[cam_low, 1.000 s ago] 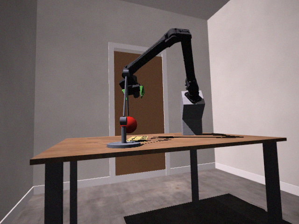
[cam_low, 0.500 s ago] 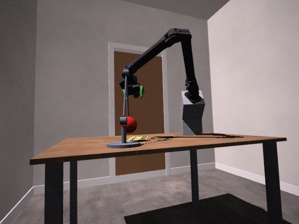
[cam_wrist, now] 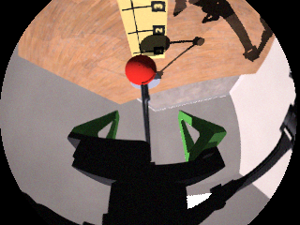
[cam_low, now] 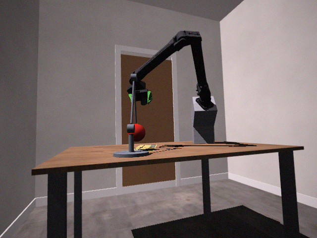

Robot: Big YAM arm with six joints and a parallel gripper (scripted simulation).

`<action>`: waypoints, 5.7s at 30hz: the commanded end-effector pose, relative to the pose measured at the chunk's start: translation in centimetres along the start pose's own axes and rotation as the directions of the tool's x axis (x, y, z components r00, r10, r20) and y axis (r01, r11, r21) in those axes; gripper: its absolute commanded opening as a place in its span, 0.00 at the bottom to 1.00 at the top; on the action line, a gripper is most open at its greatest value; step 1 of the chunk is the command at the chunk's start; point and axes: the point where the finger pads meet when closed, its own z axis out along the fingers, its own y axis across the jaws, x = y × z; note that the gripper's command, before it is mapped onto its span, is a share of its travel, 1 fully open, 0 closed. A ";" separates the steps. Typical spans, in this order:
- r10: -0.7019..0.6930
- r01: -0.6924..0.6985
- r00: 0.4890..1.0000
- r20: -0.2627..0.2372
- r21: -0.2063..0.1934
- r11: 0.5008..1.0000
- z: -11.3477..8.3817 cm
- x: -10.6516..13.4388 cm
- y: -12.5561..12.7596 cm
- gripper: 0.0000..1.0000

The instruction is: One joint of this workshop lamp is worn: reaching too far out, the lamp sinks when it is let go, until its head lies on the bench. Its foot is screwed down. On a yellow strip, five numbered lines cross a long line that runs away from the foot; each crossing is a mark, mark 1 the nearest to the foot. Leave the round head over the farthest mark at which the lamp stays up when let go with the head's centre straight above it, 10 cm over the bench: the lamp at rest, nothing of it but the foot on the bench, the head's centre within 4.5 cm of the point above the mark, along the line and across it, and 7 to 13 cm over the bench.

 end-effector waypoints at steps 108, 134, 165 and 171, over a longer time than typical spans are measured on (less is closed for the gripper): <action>-0.089 0.094 0.992 -0.087 0.055 0.994 6.8 1.8 0.1 1.00; -0.110 0.123 0.985 -0.129 0.092 0.988 11.0 2.8 -0.2 1.00; -0.120 0.122 0.974 -0.190 0.002 0.992 11.2 3.8 1.4 1.00; -0.119 0.122 0.974 -0.190 0.002 0.993 11.1 4.0 1.6 1.00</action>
